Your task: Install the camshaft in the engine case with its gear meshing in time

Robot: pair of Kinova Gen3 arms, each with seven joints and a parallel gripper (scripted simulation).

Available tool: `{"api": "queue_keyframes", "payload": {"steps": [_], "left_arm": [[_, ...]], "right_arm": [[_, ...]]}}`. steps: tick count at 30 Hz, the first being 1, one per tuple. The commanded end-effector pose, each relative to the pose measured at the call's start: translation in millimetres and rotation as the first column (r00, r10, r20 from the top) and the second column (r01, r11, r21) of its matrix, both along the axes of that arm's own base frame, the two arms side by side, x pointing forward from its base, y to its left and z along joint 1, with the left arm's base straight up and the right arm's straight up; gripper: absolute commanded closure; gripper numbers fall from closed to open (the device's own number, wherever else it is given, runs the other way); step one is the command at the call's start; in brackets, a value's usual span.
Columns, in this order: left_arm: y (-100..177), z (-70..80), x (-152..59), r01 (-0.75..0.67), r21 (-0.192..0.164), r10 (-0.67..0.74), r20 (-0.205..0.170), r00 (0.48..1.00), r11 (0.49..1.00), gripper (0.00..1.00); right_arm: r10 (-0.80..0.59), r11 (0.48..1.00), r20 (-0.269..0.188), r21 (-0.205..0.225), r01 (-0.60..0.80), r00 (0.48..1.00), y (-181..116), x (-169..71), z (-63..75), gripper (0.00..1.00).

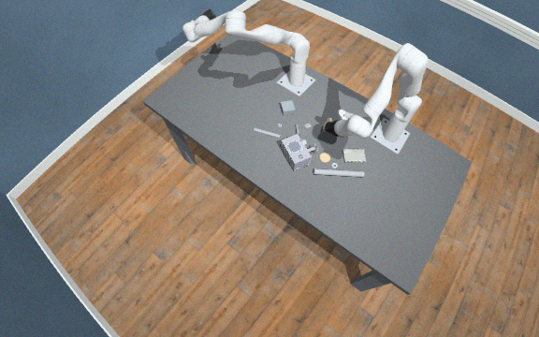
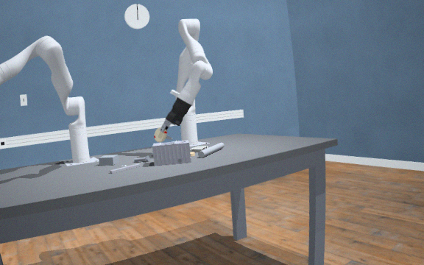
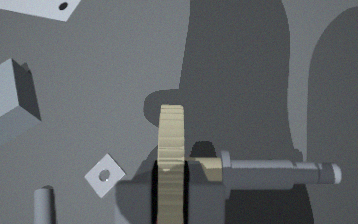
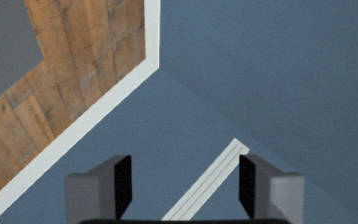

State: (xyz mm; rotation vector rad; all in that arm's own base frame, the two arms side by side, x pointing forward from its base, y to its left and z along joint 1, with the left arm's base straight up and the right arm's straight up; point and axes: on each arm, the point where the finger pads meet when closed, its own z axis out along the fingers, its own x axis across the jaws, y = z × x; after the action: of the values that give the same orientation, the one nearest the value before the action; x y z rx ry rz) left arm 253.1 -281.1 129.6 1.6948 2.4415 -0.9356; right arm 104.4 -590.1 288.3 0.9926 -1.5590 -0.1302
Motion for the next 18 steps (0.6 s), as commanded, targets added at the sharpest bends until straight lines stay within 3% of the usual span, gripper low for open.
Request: {"api": "queue_keyframes", "payload": {"steps": [1,18], "left_arm": [[0.0,3.0,-0.4,0.006,-0.001,-0.006,0.0,1.0,1.0,0.71],[-0.4,4.4,2.8,0.103,-0.027,-0.102,0.057,0.993,0.994,0.71]], "right_arm": [[0.0,1.0,0.001,-0.002,0.0,1.0,-0.2,-0.1,1.3,0.0],[0.0,1.0,0.001,-0.002,0.0,1.0,-0.2,-0.1,1.3,0.0]]}}
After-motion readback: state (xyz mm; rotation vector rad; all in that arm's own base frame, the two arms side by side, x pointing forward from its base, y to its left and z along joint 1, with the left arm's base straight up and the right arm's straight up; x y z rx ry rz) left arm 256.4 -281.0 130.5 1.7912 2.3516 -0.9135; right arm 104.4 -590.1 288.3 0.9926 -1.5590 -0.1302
